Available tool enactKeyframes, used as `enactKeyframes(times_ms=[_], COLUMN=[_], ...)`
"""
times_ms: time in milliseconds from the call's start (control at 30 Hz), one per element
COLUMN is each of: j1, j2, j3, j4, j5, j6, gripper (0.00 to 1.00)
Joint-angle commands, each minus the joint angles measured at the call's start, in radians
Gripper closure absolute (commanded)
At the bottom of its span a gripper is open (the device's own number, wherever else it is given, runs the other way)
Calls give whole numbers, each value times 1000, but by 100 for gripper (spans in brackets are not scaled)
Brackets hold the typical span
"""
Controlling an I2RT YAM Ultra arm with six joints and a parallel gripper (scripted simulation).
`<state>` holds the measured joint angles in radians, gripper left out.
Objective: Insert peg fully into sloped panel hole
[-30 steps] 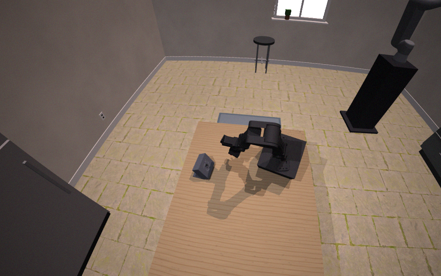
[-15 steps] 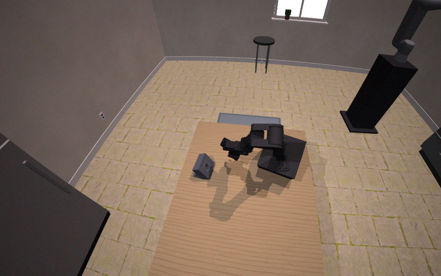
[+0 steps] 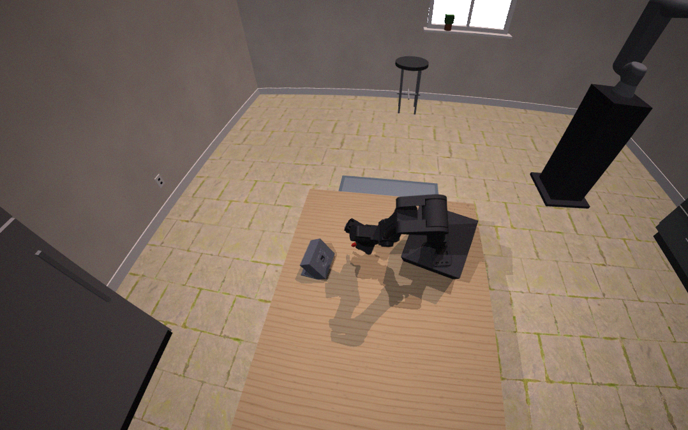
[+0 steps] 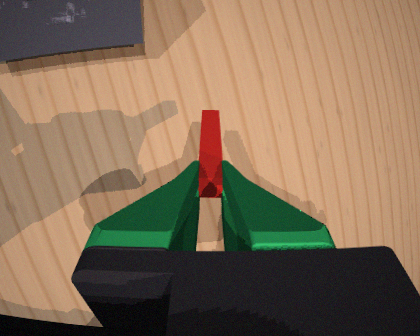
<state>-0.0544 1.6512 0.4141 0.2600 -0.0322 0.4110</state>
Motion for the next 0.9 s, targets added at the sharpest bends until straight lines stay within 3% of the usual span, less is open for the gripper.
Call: enactKeyframes(times_ms=[0, 867], j1=[18, 164], j2=[-45, -136], j3=[-31, -140], j4=[61, 258], j5=[40, 147], j6=[32, 142], gripper=[100, 100])
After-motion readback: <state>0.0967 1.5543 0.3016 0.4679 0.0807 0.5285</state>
